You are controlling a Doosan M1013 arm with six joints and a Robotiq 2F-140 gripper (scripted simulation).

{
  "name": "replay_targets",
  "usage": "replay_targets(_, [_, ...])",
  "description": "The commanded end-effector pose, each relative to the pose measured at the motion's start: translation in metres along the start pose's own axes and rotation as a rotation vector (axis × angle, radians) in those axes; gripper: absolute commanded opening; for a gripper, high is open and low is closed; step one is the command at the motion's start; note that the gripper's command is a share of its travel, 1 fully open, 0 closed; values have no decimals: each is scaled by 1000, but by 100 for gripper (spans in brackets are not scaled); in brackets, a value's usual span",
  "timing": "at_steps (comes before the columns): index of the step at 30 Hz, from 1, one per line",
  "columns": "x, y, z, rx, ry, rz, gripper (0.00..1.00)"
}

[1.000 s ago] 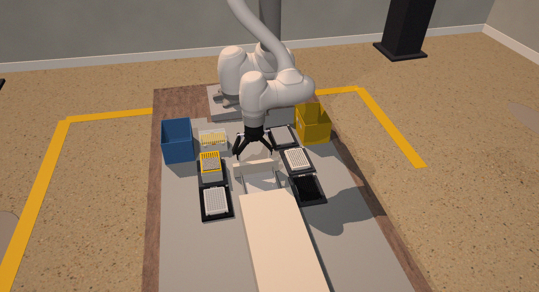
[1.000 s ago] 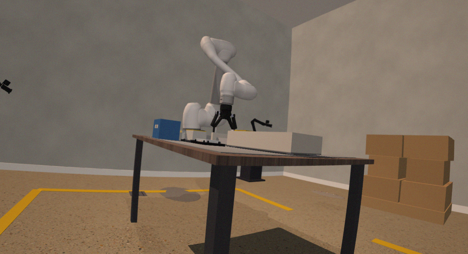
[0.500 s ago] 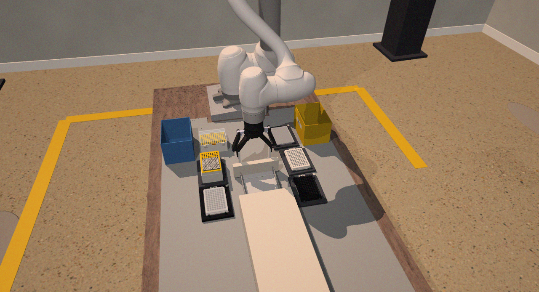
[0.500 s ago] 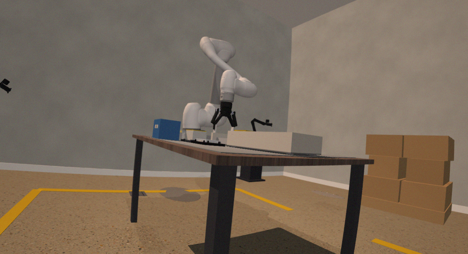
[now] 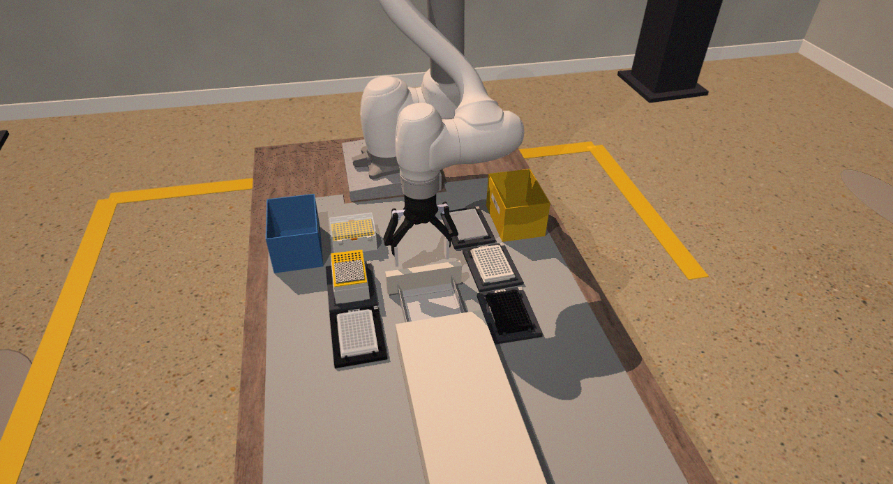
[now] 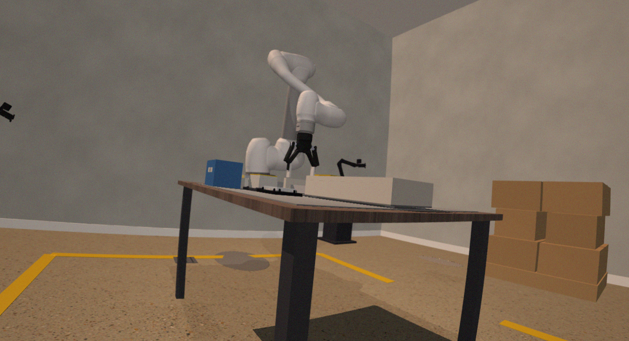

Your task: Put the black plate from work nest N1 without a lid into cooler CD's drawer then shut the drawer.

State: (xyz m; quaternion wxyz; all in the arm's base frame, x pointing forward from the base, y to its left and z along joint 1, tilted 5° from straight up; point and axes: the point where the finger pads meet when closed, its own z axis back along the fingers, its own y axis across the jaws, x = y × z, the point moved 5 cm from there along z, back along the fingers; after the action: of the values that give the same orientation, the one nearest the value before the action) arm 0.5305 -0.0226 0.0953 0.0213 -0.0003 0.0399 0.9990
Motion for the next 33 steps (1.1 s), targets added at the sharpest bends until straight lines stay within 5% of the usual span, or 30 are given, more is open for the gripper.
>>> replay_targets(1, [0,0,2,0,0,0,87])
replay_targets(33, [0,0,40,0,0,0,87])
